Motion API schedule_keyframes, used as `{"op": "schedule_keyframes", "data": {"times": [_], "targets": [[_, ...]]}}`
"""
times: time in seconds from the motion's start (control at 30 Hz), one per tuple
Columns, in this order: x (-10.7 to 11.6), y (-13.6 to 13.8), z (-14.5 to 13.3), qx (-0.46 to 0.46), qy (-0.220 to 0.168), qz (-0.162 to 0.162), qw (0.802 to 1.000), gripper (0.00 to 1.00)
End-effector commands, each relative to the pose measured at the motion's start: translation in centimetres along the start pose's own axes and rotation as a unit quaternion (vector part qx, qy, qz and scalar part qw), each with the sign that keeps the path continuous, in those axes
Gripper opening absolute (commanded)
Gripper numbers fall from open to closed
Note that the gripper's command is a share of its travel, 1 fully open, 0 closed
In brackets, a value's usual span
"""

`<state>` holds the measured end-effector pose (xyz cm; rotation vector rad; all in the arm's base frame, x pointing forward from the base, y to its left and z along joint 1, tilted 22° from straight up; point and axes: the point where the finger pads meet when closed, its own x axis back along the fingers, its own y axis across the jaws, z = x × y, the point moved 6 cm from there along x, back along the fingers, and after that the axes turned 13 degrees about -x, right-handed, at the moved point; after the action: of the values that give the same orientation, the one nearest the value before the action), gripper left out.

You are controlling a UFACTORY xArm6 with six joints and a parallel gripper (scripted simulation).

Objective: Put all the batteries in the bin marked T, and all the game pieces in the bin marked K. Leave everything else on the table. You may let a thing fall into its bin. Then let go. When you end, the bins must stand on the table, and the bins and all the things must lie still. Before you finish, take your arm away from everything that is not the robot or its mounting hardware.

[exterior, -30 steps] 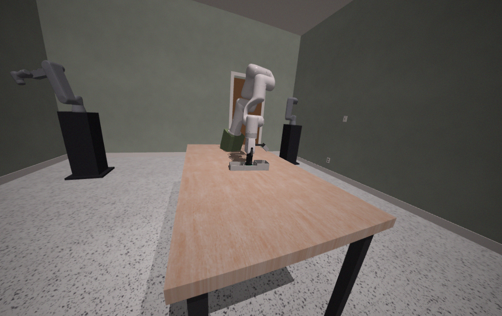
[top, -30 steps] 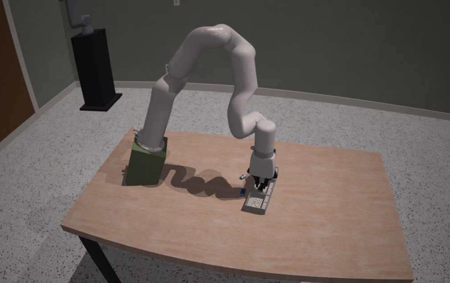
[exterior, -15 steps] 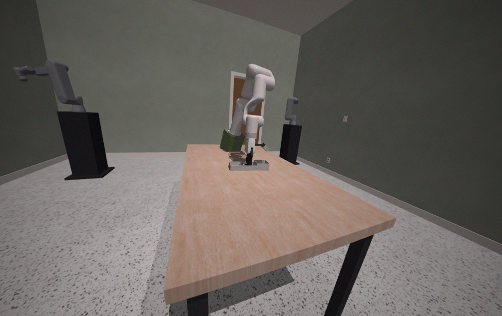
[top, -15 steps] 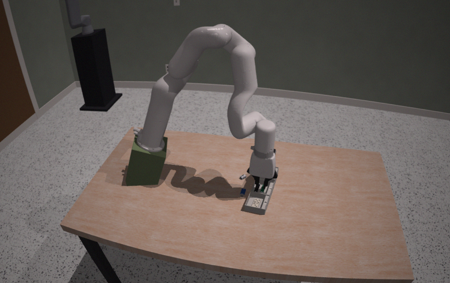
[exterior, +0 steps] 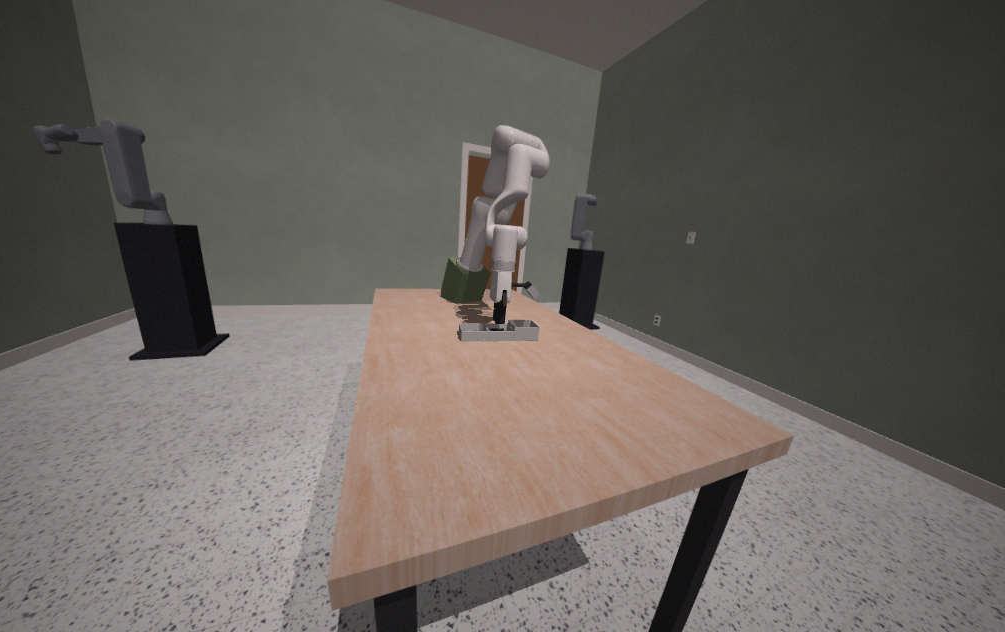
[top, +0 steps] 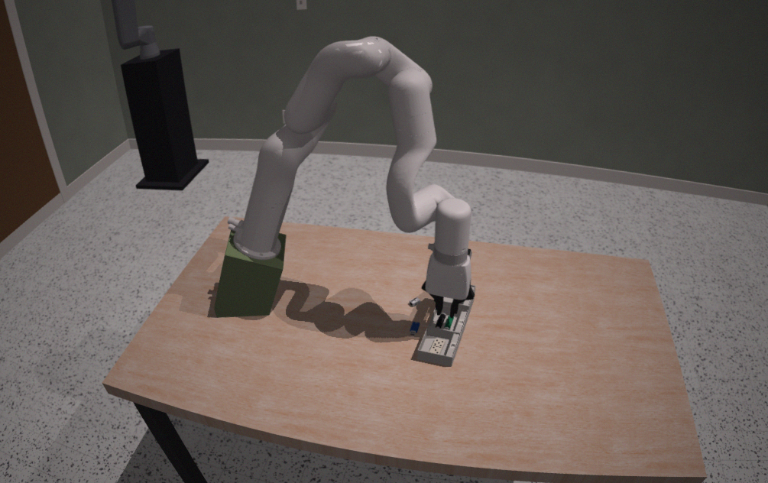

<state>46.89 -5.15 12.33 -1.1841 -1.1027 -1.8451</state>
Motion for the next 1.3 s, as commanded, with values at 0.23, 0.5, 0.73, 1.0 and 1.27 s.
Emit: {"op": "schedule_keyframes", "data": {"times": [0.23,0.5,0.73,1.0,1.27], "targets": [[1.3,0.1,0.0,0.000,0.000,-0.001,1.000,0.28],[2.2,0.1,0.0,0.000,0.000,-0.001,1.000,0.28],[4.2,0.1,0.0,0.000,0.000,-0.001,1.000,1.00],[7.4,0.1,0.0,0.000,0.000,-0.001,1.000,1.00],[9.8,0.1,0.0,0.000,0.000,-0.001,1.000,1.00]]}}
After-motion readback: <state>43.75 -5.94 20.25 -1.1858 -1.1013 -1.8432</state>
